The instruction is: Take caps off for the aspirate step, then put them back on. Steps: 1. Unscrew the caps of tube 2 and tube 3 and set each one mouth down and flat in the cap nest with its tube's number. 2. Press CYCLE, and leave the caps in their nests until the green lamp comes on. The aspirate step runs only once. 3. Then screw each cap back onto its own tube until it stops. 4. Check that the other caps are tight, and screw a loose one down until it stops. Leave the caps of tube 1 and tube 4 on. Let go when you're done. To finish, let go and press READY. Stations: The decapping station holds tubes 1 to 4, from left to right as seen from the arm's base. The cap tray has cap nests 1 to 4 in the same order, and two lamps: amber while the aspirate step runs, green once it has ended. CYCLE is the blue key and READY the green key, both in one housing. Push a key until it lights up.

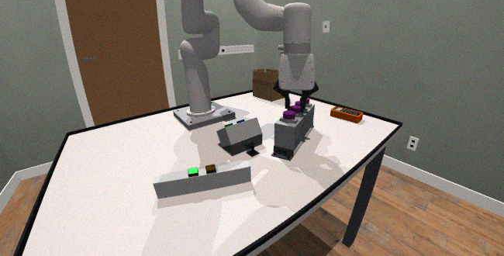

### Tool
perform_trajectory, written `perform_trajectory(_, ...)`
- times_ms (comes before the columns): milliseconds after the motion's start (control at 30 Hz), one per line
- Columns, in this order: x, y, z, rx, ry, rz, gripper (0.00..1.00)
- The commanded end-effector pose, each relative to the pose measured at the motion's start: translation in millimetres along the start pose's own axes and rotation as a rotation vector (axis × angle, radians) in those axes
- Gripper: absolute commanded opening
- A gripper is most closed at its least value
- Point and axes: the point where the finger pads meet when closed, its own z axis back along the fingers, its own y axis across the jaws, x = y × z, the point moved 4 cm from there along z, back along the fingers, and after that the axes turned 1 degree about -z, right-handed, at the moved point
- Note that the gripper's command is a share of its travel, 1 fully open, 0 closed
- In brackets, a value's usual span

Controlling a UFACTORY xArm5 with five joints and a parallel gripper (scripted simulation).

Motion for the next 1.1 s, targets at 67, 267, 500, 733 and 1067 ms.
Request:
perform_trajectory(67, 0.4, 1.4, 1.3, 0.002, -0.009, -0.360, 0.00)
perform_trajectory(267, 0.4, 1.4, 1.1, 0.003, -0.010, -0.580, 0.00)
perform_trajectory(500, 0.4, 1.4, 0.9, 0.004, -0.009, -0.855, 0.00)
perform_trajectory(733, 0.4, 1.4, 0.8, 0.005, -0.009, -1.087, 0.00)
perform_trajectory(1067, 0.4, 1.4, 0.8, 0.005, -0.009, -1.123, 0.46)
